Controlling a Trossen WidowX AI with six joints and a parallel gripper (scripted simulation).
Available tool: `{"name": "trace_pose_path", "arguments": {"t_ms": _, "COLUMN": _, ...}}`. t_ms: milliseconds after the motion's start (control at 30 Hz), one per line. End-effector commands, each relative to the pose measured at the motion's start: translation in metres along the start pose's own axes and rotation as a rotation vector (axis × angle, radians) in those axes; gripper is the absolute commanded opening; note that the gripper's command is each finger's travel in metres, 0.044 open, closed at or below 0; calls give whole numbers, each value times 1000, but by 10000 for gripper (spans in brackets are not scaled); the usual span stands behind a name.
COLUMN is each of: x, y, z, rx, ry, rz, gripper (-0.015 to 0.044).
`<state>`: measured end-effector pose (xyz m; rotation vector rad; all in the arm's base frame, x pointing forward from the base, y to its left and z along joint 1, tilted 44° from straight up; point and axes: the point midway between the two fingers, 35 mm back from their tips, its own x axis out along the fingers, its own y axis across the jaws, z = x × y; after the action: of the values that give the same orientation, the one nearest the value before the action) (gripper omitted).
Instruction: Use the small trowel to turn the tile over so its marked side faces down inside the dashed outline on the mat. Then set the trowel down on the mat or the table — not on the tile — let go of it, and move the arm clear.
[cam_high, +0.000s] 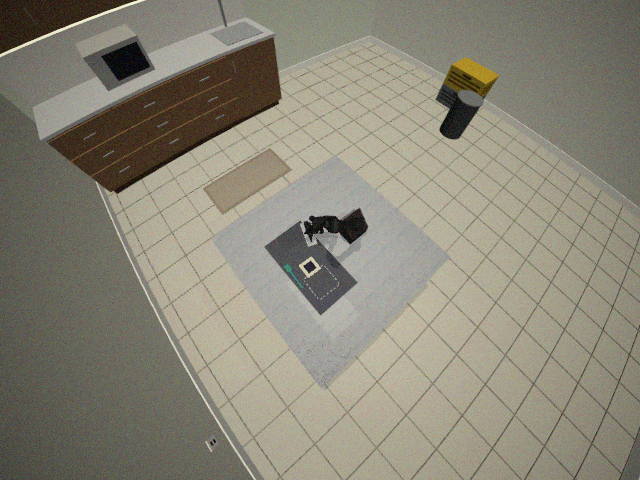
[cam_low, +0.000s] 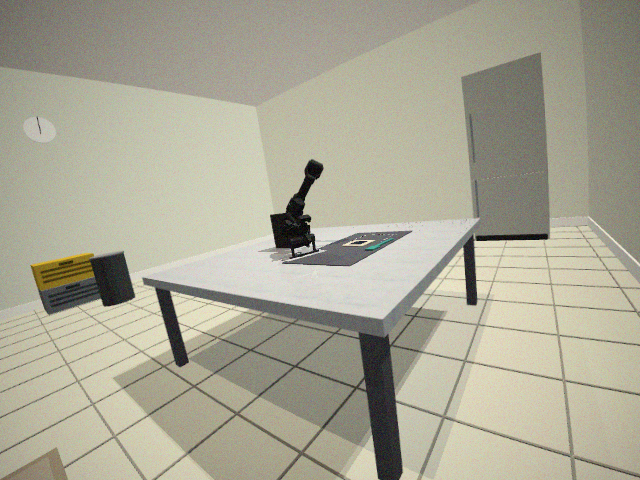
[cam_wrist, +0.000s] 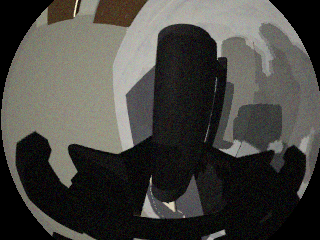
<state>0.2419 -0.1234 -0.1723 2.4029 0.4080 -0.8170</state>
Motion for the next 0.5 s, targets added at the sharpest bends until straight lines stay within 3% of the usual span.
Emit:
{"name": "trace_pose_path", "arguments": {"t_ms": 0, "x": 0, "y": 0, "z": 0, "rx": 1, "ry": -2, "rz": 1, "gripper": 16}}
{"name": "trace_pose_path", "arguments": {"t_ms": 467, "x": -13, "y": 21, "z": 2, "rx": -2, "ry": -5, "rz": -1, "gripper": 0}}
